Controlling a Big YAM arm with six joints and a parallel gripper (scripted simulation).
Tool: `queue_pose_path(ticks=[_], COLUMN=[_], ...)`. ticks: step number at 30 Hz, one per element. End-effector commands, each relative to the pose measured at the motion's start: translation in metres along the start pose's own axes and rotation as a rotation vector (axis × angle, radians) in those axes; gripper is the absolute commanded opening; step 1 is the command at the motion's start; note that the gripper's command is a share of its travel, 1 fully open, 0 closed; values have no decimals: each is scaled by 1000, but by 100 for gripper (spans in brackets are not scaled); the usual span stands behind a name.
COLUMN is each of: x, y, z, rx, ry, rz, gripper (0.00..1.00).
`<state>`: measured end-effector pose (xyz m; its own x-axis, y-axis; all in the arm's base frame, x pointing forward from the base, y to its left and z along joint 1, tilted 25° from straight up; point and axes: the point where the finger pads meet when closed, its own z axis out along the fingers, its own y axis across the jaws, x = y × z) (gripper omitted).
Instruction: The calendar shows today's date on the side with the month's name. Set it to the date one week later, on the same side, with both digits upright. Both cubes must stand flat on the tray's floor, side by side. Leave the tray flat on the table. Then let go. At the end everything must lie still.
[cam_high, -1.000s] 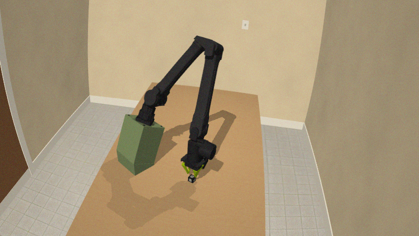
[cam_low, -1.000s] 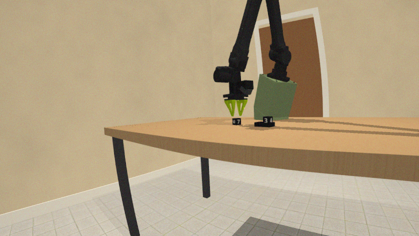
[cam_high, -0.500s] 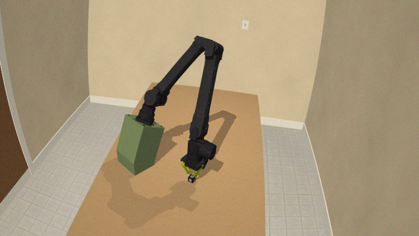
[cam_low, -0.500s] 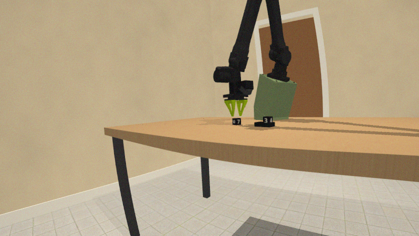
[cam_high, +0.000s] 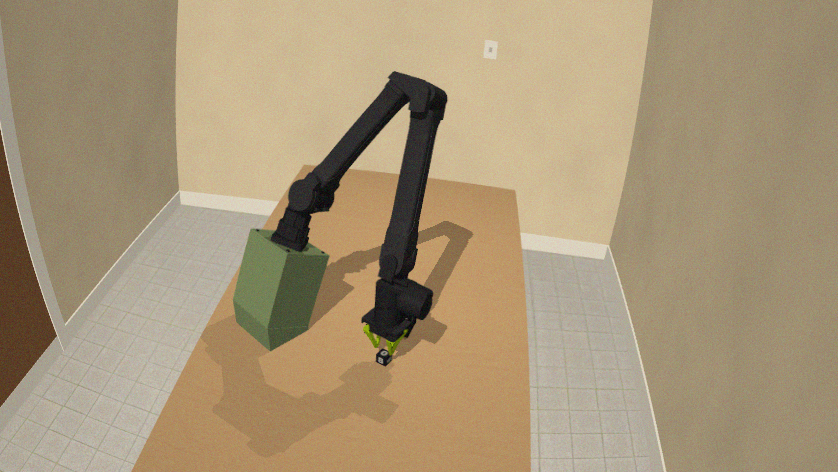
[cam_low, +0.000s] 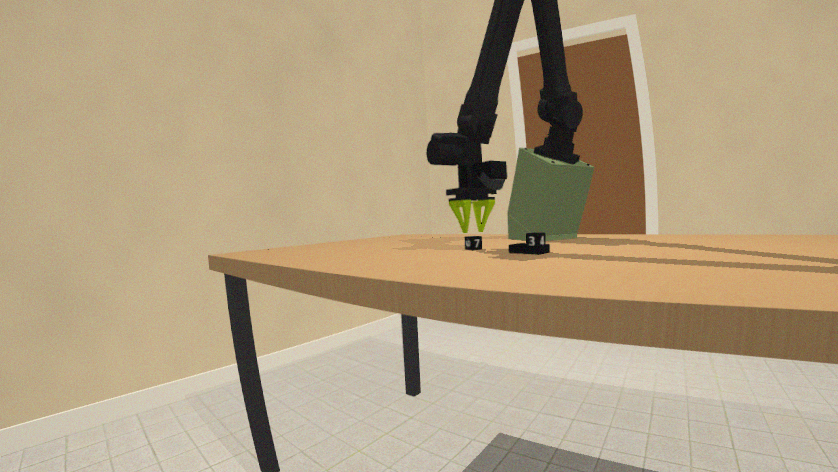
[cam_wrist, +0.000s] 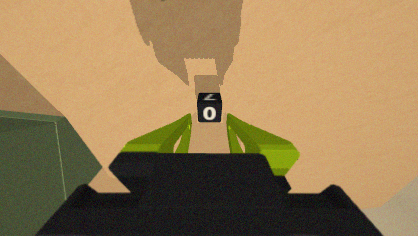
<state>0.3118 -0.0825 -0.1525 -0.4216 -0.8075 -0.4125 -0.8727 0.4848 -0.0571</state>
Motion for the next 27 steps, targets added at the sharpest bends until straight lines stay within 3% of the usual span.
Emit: queue_pose_path(ticks=[1, 27], x=[-3, -4], y=[-6, -8], z=[4, 3], rx=[5, 6], ry=[0, 0], rz=[-8, -9], gripper=[44, 44])
